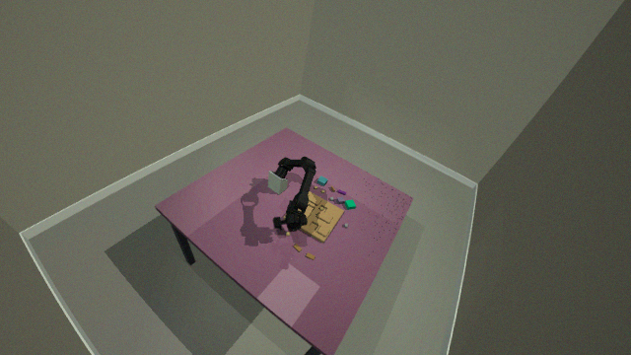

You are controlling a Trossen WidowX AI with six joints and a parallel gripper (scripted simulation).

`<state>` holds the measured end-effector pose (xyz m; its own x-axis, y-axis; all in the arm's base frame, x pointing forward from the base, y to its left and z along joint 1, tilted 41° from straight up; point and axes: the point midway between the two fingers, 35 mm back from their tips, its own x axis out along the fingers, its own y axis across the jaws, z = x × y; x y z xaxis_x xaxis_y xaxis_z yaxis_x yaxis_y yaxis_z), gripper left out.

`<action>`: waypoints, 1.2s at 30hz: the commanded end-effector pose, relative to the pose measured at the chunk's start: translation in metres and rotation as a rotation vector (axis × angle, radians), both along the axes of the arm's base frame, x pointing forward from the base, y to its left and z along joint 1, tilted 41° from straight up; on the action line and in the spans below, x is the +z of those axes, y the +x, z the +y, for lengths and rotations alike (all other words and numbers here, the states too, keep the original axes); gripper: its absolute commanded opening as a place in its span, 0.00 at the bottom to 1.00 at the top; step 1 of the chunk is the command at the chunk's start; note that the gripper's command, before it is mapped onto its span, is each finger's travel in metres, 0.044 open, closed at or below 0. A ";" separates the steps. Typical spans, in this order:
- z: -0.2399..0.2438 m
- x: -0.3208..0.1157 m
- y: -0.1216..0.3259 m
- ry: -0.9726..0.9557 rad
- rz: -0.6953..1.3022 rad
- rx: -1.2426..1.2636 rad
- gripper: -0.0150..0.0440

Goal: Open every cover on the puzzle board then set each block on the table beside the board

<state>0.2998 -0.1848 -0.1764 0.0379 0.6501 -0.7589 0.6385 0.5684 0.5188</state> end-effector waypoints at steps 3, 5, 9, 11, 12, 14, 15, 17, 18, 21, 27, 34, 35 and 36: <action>-0.016 0.018 0.000 -0.010 -0.009 0.000 1.00; -0.018 0.022 -0.001 -0.010 -0.009 0.000 1.00; -0.018 0.022 0.000 -0.010 -0.009 0.000 0.96; -0.016 0.025 0.002 -0.012 -0.010 0.002 0.87; -0.015 0.027 0.004 -0.014 -0.010 0.004 0.82; -0.009 0.034 0.009 -0.018 -0.012 0.008 0.73; -0.006 0.038 0.011 -0.020 -0.013 0.011 0.69; 0.001 0.045 0.017 -0.025 -0.016 0.016 0.60; 0.004 0.049 0.020 -0.027 -0.017 0.019 0.56; 0.015 0.061 0.027 -0.031 -0.022 0.023 0.42; 0.039 0.085 0.040 -0.037 -0.031 0.031 0.25; 0.069 0.113 0.051 -0.039 -0.044 0.042 0.25; 0.074 0.116 0.052 -0.039 -0.046 0.043 0.25; 0.078 0.120 0.053 -0.039 -0.048 0.045 0.25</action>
